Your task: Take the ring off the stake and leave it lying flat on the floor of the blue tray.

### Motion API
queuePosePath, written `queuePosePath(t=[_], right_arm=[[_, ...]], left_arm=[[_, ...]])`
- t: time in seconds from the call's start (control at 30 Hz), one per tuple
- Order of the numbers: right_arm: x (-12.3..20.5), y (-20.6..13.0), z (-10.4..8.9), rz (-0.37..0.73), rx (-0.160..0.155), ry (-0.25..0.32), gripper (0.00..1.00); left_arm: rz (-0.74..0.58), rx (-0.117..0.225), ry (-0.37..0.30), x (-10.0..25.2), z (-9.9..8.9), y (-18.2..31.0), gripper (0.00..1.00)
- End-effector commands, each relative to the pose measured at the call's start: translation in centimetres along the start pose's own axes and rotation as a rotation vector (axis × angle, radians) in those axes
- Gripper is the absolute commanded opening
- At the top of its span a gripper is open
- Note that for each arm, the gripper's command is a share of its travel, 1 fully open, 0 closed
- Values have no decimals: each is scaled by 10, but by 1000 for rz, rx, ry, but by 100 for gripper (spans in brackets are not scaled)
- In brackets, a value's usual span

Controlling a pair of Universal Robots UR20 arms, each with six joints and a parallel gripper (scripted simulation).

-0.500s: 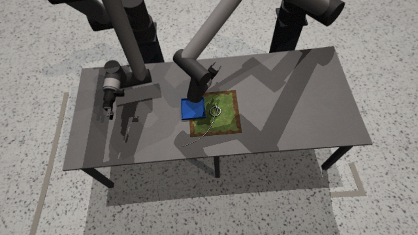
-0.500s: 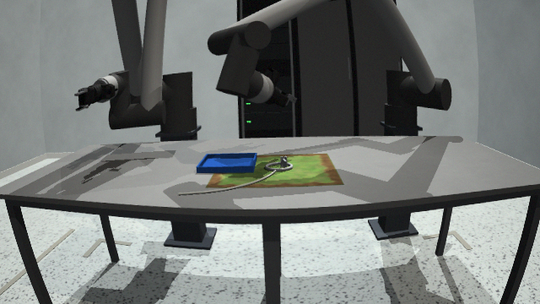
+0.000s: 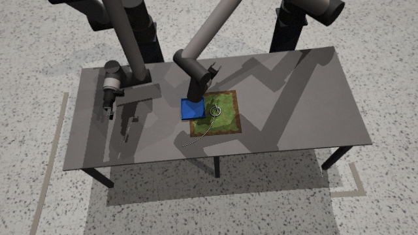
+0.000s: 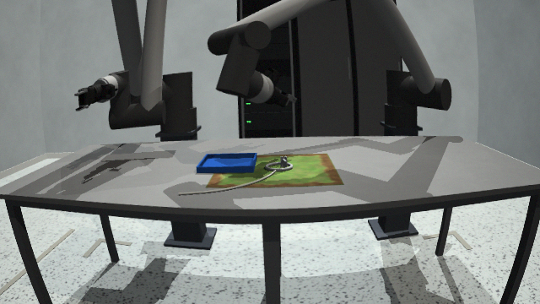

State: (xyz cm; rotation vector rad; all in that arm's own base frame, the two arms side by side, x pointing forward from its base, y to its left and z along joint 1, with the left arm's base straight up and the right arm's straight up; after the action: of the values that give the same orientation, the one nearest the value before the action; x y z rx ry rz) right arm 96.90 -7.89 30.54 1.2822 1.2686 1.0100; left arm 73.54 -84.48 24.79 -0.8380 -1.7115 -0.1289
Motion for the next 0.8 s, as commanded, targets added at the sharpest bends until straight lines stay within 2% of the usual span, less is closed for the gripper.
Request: queuePosePath(t=[0.0, 0.13, 0.2, 0.27, 0.33, 0.53, 0.6, 0.63, 0.77], right_arm=[[0, 1, 0, 0, -1, 0, 100], [7, 2, 4, -7, 2, 7, 100], [19, 4, 11, -24, 15, 22, 100], [41, 1, 23, -61, 47, 47, 100], [74, -4, 40, -116, 96, 88, 100], [122, -11, 60, -197, 164, 148, 100], [122, -11, 60, -197, 164, 148, 100], [149, -15, 70, -241, 199, 182, 100], [180, -20, 79, -294, 240, 223, 100]], left_arm=[[0, 0, -1, 1, -1, 0, 100], [0, 0, -2, 1, -1, 1, 100], [-1, 2, -4, 2, -2, 4, 100], [-3, 6, -10, 4, -3, 12, 100], [-7, 14, -19, 8, -5, 25, 100], [-34, 56, -74, 31, -16, 103, 100], [-34, 56, -74, 31, -16, 103, 100], [-41, 67, -88, 37, -18, 122, 100], [-79, 120, -157, 52, -15, 169, 100]])
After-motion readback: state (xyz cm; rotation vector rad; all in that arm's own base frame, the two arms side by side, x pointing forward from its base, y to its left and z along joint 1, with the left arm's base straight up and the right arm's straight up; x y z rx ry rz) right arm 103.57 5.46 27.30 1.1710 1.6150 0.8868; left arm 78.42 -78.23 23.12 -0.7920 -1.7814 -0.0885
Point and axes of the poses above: on each arm, the point where the finger pads meet when closed, its own z axis out along the fingers, its own y axis across the jaws, x = y × z, the point moved 10 cm from there along -z, back along the fingers, and after that the axes turned 1 degree about -z, right-handed, at the moved point
